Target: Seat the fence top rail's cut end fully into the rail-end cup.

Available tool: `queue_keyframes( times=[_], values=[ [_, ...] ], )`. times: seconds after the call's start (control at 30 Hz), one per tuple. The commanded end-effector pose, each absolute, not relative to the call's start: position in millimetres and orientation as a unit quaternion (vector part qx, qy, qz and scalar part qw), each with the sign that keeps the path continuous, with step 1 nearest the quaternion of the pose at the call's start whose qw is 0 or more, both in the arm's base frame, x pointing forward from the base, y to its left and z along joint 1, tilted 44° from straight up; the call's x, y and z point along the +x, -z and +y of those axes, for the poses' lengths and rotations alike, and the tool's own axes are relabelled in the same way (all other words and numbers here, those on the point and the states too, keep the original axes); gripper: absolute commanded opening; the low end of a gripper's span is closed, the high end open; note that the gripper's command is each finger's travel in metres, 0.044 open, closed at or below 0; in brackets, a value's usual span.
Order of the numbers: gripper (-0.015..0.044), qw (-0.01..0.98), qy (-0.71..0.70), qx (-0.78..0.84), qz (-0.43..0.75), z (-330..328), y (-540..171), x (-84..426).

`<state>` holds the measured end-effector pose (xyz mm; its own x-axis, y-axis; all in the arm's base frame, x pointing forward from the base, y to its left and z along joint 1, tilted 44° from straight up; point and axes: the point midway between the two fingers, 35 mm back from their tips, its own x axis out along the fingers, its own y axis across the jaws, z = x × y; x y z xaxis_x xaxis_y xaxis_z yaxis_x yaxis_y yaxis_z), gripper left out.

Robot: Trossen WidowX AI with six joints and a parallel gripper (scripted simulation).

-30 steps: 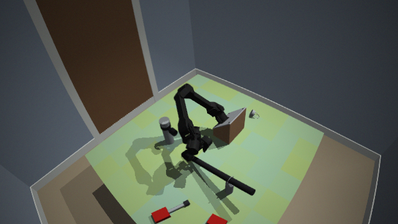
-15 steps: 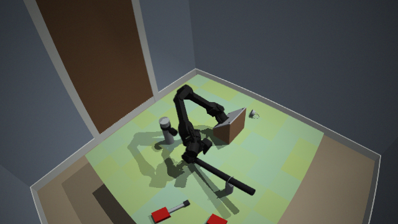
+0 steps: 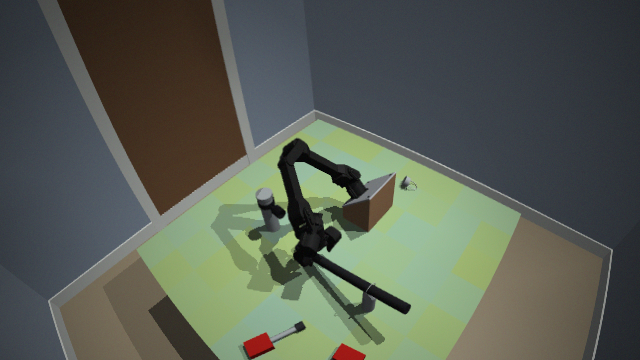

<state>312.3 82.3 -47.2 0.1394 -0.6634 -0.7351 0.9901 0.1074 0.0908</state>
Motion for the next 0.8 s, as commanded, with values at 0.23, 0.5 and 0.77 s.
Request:
queue_keyframes(
  times=[0.23,0.5,0.77],
  values=[
    [0.0440,0.693,0.599,0.294,0.272,67.3,60.9,312.0],
    [0.0335,0.693,0.599,0.294,0.272,65.8,62.6,312.4],
    [0.0203,0.693,0.599,0.294,0.272,65.8,62.6,312.4]
  ],
)
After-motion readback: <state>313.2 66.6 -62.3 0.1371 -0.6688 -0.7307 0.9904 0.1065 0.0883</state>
